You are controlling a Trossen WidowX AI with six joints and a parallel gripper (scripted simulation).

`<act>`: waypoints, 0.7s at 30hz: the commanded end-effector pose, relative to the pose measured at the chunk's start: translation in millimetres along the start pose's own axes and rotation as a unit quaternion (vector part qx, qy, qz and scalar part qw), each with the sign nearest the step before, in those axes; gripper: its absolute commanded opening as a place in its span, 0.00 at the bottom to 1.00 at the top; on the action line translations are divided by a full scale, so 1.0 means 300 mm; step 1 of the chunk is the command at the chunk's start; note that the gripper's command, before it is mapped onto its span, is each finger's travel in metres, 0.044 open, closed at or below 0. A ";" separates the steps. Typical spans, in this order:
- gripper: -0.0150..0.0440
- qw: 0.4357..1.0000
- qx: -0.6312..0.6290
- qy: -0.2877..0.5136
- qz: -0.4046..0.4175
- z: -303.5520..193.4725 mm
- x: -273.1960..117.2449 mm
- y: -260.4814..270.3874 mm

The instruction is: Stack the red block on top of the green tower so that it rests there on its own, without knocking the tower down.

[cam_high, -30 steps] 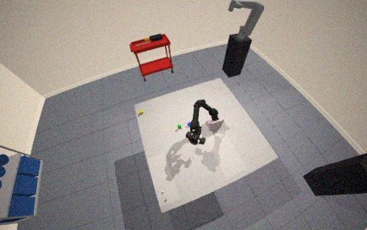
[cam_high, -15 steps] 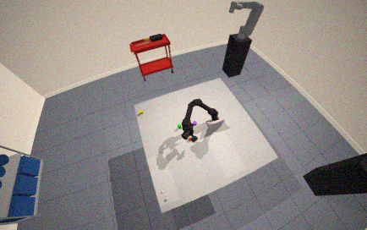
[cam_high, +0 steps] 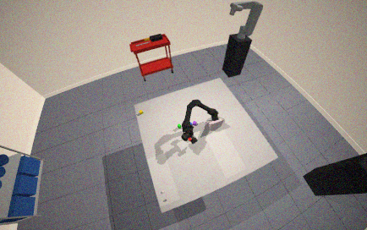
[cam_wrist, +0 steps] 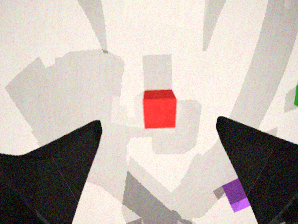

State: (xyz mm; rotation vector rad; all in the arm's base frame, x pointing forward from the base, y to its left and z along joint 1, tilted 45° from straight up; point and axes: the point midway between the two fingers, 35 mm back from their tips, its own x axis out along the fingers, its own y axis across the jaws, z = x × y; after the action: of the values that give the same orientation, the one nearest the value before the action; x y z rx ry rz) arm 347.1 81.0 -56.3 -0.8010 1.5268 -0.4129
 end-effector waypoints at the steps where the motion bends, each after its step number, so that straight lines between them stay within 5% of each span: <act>1: 1.00 1.000 -0.003 0.001 -0.003 -0.002 0.018 -0.002; 21: 1.00 1.000 -0.003 0.001 -0.004 -0.002 0.120 -0.005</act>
State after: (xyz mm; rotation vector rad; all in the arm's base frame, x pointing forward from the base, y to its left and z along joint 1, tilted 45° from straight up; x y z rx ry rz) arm 350.1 59.5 -77.3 -0.8003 1.5208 -0.4127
